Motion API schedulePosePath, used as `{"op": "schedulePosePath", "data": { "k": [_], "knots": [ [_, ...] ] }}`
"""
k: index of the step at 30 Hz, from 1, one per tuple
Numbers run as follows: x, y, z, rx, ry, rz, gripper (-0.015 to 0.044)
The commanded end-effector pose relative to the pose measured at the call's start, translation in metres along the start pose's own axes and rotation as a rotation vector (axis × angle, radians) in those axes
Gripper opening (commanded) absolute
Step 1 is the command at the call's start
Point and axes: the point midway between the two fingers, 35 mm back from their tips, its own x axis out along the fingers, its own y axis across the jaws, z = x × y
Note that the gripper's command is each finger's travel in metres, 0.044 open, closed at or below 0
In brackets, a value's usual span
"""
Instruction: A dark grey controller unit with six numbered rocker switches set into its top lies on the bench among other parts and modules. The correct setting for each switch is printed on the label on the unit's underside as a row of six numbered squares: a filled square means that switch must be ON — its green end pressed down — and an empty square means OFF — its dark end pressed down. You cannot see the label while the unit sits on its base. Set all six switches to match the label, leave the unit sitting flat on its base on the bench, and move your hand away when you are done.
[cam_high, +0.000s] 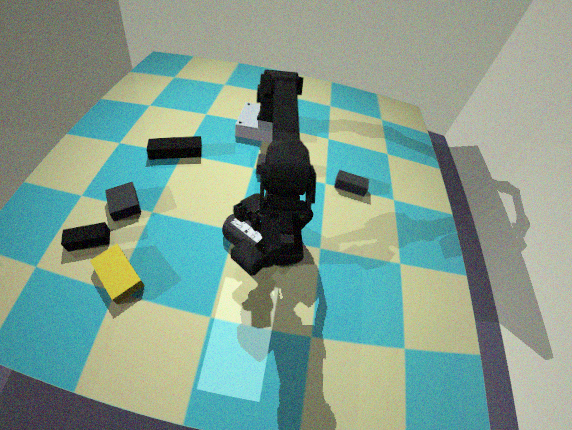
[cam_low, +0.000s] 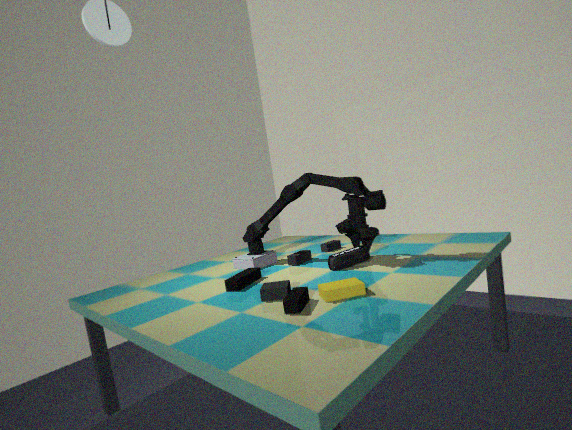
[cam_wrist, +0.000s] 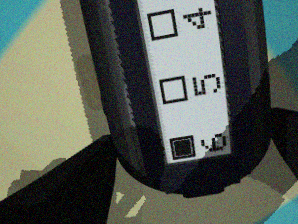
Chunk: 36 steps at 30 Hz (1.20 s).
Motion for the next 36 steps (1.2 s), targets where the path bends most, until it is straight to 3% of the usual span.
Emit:
{"op": "schedulePosePath", "data": {
  "k": [1, 36],
  "knots": [
    [-0.01, 0.001, 0.001, -0.001, 0.009, 0.012, 0.0336],
    [-0.025, -0.001, 0.012, -0.001, 0.008, 0.012, 0.0336]
  ]
}}
